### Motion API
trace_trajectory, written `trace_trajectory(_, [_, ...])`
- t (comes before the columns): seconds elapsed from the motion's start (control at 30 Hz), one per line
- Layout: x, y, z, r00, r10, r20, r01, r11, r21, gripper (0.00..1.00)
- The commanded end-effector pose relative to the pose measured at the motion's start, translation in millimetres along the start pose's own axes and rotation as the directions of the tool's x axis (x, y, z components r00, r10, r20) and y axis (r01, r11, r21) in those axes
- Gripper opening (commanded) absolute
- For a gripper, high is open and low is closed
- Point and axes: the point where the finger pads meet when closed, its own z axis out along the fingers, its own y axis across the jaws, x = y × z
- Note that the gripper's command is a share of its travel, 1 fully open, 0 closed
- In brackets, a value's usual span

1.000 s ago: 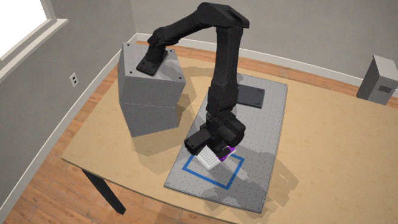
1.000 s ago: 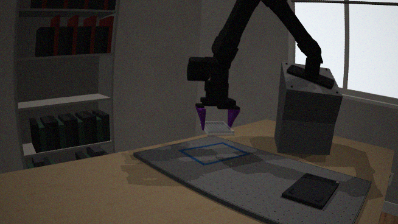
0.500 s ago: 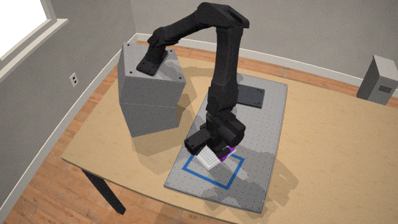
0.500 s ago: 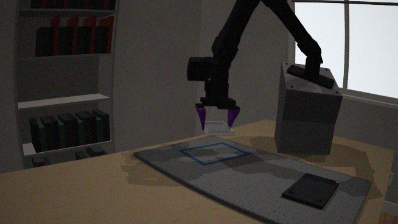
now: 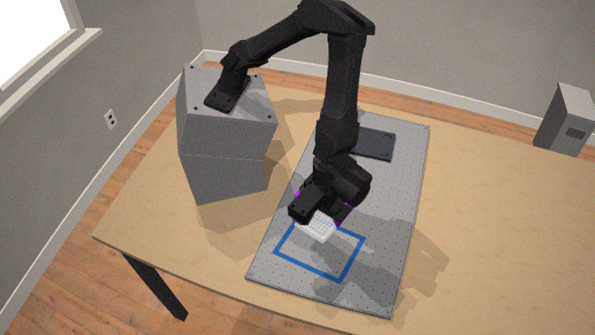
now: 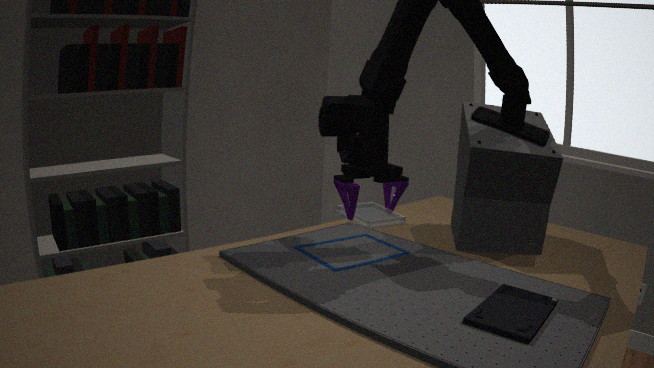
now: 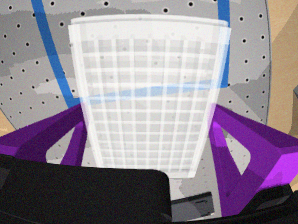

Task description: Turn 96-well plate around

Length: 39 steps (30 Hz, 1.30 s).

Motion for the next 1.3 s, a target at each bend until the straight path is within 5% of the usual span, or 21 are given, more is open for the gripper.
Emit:
trace_trajectory(0.0, [3.9,6.8,-6.0,0.989,-0.144,0.017,0.144,0.989,-0.026,0.00])
trace_trajectory(0.33, [30.1,0.7,-6.3,0.917,-0.399,0.023,0.400,0.916,-0.021,0.00])
trace_trajectory(0.73, [69.4,-8.5,-6.6,0.689,-0.725,0.029,0.725,0.689,-0.011,0.00])
trace_trajectory(1.27, [115.2,-19.2,-7.2,0.674,-0.738,0.028,0.739,0.674,-0.011,0.00])
